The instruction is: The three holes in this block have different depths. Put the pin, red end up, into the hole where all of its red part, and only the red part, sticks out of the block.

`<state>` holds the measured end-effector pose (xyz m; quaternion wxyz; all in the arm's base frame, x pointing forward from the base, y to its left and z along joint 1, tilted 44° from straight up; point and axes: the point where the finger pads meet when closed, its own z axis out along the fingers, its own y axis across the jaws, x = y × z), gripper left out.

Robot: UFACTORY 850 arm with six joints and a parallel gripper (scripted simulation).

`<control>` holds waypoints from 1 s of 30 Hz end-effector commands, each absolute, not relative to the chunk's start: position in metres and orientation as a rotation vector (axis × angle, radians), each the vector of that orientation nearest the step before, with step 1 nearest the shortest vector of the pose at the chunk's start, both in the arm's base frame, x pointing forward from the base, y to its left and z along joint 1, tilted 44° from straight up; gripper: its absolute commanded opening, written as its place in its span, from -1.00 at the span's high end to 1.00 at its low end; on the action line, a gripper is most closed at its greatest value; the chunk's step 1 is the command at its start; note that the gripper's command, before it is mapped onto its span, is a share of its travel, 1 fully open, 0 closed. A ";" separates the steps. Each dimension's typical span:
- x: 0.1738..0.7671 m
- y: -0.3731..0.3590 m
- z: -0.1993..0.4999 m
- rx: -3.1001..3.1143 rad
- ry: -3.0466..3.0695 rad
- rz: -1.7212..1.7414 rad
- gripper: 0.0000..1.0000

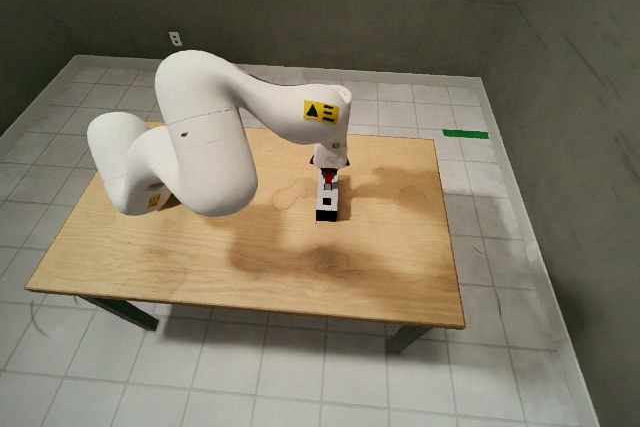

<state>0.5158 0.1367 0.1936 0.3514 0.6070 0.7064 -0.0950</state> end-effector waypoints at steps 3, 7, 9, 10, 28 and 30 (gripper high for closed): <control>0.516 0.137 0.194 1.571 1.828 -0.244 1.00; 0.518 0.135 0.192 1.571 1.828 -0.244 1.00; 0.518 0.135 0.192 1.571 1.828 -0.244 1.00; 0.518 0.135 0.192 1.571 1.828 -0.244 1.00; 0.518 0.136 0.191 1.571 1.828 -0.244 1.00; 0.518 0.136 0.191 1.571 1.828 -0.244 1.00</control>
